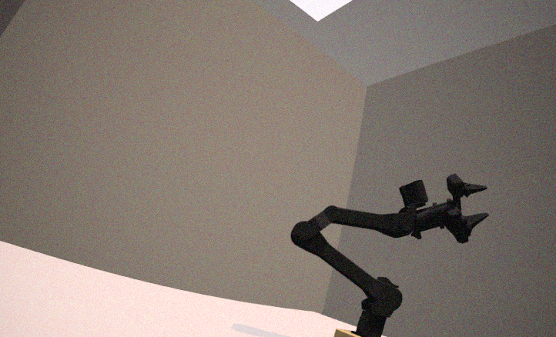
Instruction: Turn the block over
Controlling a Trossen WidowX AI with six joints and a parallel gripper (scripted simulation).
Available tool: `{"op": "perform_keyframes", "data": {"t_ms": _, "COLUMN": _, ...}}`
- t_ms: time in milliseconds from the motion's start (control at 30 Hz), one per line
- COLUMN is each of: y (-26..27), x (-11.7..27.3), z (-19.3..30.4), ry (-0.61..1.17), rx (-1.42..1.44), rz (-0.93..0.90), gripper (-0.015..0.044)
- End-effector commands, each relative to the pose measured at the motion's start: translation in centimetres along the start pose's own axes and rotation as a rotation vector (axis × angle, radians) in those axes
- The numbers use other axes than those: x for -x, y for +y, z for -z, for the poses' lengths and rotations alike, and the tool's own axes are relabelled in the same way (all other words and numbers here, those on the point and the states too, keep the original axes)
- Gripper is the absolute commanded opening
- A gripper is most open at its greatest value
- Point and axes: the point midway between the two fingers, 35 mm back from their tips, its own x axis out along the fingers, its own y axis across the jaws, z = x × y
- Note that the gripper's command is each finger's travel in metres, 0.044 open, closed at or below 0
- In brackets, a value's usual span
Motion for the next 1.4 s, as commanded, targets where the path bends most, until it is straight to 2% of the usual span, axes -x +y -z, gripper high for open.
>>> {"op": "perform_keyframes", "data": {"t_ms": 0, "y": 0.0, "x": -0.1, "z": -0.1, "ry": -0.007, "rx": 0.012, "rz": 0.0, "gripper": 0.0426}}
{"op": "perform_keyframes", "data": {"t_ms": 33, "y": 0.0, "x": -0.4, "z": -0.5, "ry": -0.029, "rx": 0.048, "rz": 0.002, "gripper": 0.044}}
{"op": "perform_keyframes", "data": {"t_ms": 367, "y": 2.5, "x": -4.6, "z": -10.9, "ry": -0.504, "rx": 0.665, "rz": 0.132, "gripper": 0.044}}
{"op": "perform_keyframes", "data": {"t_ms": 533, "y": 5.5, "x": -4.3, "z": -17.3, "ry": -0.759, "rx": 0.891, "rz": 0.273, "gripper": 0.044}}
{"op": "perform_keyframes", "data": {"t_ms": 667, "y": 8.4, "x": -2.6, "z": -22.4, "ry": -0.957, "rx": 1.015, "rz": 0.419, "gripper": 0.044}}
{"op": "perform_keyframes", "data": {"t_ms": 800, "y": 11.5, "x": 0.5, "z": -27.2, "ry": -1.14, "rx": 1.077, "rz": 0.584, "gripper": 0.044}}
{"op": "perform_keyframes", "data": {"t_ms": 967, "y": 15.5, "x": 6.2, "z": -32.2, "ry": -1.337, "rx": 1.075, "rz": 0.812, "gripper": 0.044}}
{"op": "perform_keyframes", "data": {"t_ms": 1200, "y": 19.5, "x": 17.3, "z": -36.8, "ry": -1.528, "rx": 0.923, "rz": 1.123, "gripper": 0.044}}
{"op": "perform_keyframes", "data": {"t_ms": 1367, "y": 21.2, "x": 25.4, "z": -37.8, "ry": -1.57, "rx": 0.764, "rz": 1.325, "gripper": 0.044}}
